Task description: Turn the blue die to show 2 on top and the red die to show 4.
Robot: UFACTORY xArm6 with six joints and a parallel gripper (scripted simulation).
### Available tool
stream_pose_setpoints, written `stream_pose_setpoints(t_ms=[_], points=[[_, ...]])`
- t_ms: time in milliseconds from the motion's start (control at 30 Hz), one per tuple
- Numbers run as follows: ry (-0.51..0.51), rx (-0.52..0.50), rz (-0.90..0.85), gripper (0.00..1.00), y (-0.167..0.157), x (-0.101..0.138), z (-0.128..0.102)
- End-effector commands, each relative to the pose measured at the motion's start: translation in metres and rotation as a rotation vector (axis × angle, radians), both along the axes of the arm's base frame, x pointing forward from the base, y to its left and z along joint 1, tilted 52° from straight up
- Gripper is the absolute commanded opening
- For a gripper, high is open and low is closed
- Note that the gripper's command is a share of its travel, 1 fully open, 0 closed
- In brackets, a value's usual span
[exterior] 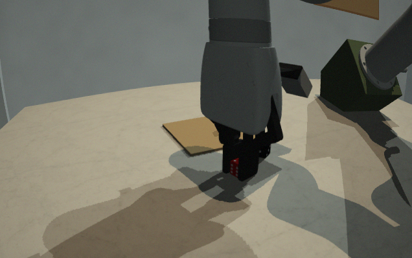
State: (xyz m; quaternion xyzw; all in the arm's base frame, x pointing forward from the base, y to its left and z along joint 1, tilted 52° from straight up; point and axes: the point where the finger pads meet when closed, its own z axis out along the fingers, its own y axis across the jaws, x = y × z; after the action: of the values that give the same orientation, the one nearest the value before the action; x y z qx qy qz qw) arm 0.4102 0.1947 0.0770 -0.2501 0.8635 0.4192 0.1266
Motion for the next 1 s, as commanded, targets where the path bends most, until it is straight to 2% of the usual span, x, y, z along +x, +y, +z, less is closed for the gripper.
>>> stream_pose_setpoints(t_ms=[0,233,567,967], points=[[-0.002,0.0,-0.002,0.15,-0.003,0.001,0.003],[-0.002,0.0,-0.002,0.15,-0.021,0.001,0.017],[-0.002,0.0,-0.002,0.15,-0.074,0.0,0.058],[-0.002,0.0,-0.002,0.15,-0.079,0.0,0.062]])
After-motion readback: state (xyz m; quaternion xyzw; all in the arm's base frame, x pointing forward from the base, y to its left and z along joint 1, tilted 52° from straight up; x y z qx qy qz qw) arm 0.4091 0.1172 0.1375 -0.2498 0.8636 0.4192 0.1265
